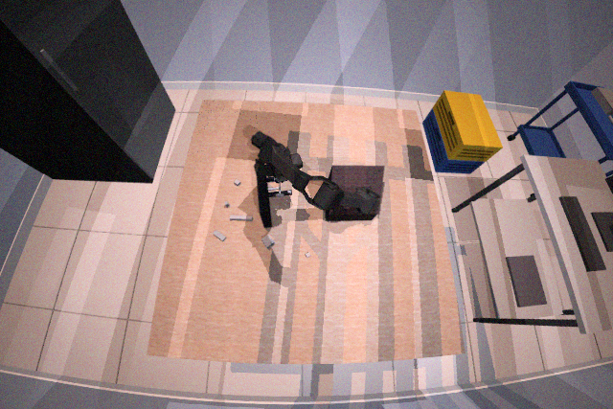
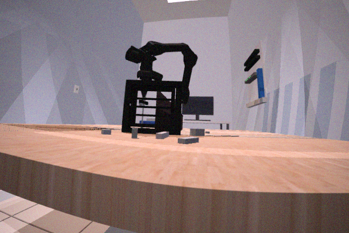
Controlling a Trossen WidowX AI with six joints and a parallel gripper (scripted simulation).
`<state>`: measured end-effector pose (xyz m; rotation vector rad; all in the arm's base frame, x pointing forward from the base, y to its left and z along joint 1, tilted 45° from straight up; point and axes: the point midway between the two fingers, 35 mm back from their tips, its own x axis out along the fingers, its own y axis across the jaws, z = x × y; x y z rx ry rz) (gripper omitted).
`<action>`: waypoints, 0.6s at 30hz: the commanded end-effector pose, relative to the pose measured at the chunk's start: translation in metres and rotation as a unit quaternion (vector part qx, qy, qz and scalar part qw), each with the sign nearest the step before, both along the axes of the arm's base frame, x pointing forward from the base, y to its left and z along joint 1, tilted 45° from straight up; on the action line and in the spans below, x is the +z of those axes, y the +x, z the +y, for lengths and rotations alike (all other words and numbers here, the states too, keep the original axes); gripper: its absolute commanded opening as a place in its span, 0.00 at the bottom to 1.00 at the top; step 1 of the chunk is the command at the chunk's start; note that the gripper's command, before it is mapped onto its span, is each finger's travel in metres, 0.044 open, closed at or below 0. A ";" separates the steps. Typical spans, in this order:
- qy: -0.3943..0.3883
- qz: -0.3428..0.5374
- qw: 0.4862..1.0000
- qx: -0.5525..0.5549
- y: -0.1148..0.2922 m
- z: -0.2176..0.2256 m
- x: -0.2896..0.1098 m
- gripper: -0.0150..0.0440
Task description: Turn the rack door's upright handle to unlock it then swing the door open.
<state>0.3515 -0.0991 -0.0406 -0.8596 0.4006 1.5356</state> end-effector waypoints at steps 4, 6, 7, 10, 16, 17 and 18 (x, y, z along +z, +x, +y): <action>0.000 -0.002 1.000 0.002 0.000 0.000 0.000 0.39; 0.000 -0.002 1.000 0.002 0.000 0.000 0.000 0.36; 0.000 -0.002 1.000 0.002 0.000 0.000 0.000 0.35; 0.000 -0.002 1.000 0.002 0.000 0.000 0.000 0.32; 0.000 -0.002 1.000 0.002 0.000 0.000 0.000 0.28; 0.000 -0.001 1.000 0.001 0.000 0.000 0.000 0.28; 0.000 0.003 1.000 -0.003 -0.001 0.000 0.001 0.28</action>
